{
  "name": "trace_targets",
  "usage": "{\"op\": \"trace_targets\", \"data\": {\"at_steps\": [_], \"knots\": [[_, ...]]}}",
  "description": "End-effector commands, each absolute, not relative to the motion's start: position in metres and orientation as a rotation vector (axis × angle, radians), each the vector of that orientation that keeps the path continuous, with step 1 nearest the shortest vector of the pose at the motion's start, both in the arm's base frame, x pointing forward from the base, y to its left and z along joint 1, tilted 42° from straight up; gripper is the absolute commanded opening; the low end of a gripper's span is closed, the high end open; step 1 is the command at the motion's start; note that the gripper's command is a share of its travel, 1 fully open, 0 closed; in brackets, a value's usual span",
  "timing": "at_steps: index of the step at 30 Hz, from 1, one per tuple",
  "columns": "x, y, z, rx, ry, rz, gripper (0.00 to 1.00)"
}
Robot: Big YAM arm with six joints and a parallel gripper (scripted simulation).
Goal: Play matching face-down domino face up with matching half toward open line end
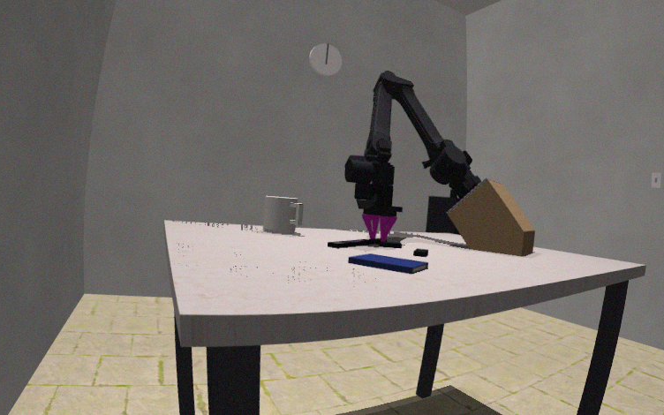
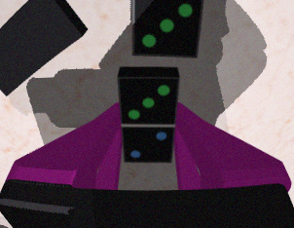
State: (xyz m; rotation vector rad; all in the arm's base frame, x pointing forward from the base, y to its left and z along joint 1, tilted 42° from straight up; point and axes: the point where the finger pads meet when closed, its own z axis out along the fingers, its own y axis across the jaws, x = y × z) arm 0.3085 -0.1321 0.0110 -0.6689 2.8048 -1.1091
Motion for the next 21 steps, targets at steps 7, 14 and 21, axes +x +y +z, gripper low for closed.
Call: {"op": "trace_targets", "data": {"at_steps": [7,14,21], "knots": [[0.324,-0.132,0.014,-0.626,2.798,-1.103,0.22],[0.313,-0.132,0.013,-0.646,2.798,-1.108,0.22],[0.322,-0.132,0.015,-0.632,2.796,-1.106,0.22]]}}
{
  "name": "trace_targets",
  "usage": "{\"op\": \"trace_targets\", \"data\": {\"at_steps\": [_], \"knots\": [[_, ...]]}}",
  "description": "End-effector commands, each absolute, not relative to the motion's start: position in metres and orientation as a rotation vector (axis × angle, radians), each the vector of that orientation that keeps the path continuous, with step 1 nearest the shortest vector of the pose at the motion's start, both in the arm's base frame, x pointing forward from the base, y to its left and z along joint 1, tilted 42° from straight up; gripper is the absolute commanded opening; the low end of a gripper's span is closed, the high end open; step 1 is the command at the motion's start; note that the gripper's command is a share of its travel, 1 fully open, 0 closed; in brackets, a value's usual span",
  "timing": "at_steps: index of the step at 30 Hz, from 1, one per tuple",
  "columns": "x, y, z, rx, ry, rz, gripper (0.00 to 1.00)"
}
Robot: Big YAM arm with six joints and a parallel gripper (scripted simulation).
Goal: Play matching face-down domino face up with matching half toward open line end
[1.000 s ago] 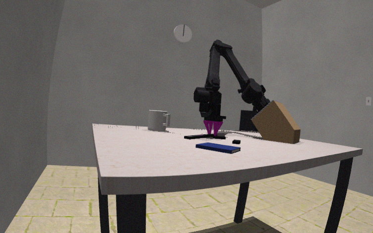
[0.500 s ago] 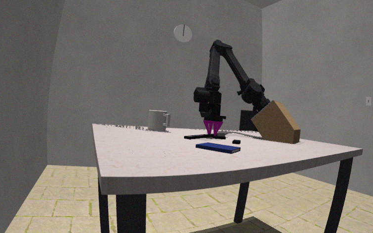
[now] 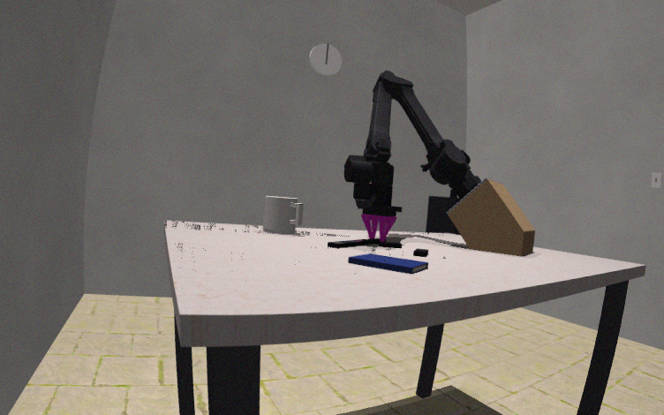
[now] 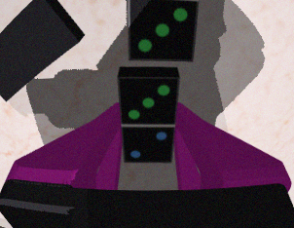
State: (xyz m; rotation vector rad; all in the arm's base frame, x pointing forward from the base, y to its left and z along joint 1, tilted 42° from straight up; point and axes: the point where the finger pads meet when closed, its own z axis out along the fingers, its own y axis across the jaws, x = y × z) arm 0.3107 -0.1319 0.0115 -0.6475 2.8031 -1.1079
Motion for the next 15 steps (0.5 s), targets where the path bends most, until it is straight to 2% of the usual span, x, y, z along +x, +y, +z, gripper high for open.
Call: {"op": "trace_targets", "data": {"at_steps": [1,15], "knots": [[0.323,-0.132,0.015,-0.63,2.796,-1.106,0.22],[0.321,-0.132,0.015,-0.631,2.797,-1.106,0.22]]}}
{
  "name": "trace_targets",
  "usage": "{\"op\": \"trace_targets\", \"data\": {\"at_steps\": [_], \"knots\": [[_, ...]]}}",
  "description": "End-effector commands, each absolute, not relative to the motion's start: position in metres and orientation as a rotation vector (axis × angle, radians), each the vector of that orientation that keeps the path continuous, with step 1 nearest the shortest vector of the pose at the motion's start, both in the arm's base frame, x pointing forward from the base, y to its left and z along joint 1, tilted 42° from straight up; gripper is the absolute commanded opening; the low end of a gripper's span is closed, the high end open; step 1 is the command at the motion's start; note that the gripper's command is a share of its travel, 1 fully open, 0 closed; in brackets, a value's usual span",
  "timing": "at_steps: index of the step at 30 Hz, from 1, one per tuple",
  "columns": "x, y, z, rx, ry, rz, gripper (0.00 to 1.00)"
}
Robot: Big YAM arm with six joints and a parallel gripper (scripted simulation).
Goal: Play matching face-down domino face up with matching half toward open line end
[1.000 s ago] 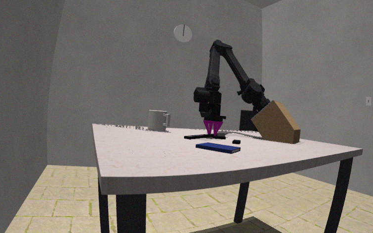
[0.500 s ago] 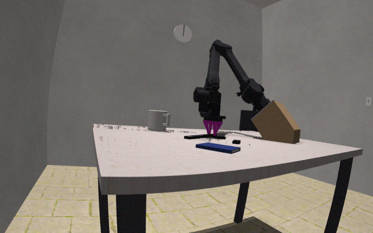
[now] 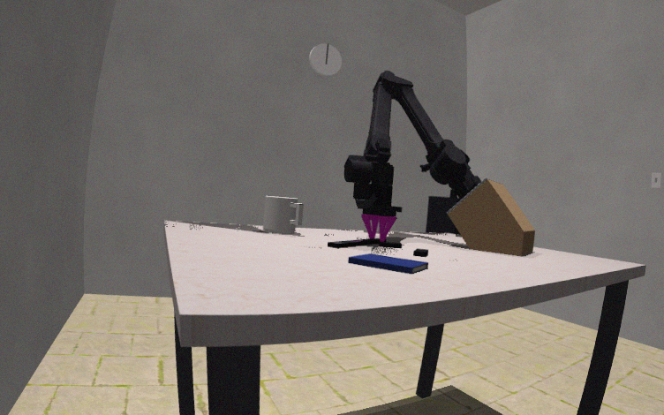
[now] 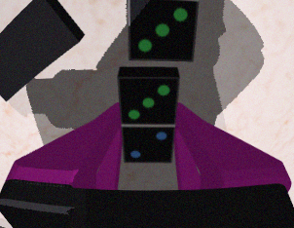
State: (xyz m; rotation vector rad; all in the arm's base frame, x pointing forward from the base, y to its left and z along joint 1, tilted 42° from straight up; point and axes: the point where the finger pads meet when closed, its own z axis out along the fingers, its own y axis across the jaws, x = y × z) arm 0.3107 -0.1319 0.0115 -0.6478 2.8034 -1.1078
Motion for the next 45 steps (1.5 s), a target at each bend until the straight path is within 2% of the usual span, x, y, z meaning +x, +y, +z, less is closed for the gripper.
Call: {"op": "trace_targets", "data": {"at_steps": [1,45], "knots": [[0.323,-0.132,0.015,-0.629,2.797,-1.106,0.22],[0.323,-0.132,0.016,-0.632,2.797,-1.106,0.22]]}}
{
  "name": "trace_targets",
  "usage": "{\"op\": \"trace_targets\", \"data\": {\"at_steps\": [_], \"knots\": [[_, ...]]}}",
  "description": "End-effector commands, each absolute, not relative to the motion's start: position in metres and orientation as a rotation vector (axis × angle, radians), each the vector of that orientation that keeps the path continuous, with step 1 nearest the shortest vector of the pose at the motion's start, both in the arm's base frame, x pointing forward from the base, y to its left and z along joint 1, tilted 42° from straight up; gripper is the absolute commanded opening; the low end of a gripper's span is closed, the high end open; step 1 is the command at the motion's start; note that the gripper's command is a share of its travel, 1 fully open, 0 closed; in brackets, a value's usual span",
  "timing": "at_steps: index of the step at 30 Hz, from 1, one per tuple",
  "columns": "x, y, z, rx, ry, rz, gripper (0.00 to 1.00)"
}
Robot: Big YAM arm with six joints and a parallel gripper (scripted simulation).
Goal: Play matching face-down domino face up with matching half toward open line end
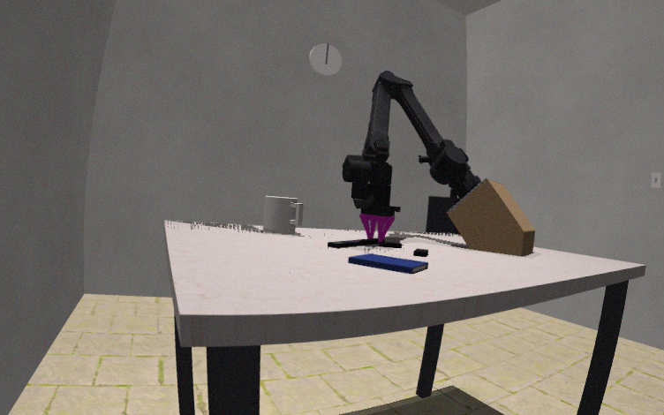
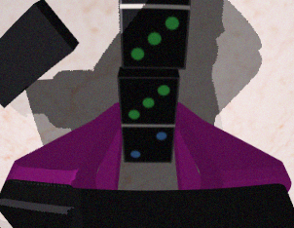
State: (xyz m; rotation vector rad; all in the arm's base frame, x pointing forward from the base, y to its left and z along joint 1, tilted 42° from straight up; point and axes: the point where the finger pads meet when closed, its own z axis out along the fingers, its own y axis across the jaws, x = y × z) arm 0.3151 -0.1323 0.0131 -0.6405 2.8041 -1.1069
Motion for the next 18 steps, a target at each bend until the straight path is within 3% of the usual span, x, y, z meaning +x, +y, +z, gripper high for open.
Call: {"op": "trace_targets", "data": {"at_steps": [1,18], "knots": [[0.3172,-0.1318,0.0144,-0.639,2.799,-1.107,0.22],[0.3173,-0.1318,0.0145,-0.639,2.799,-1.107,0.22]]}}
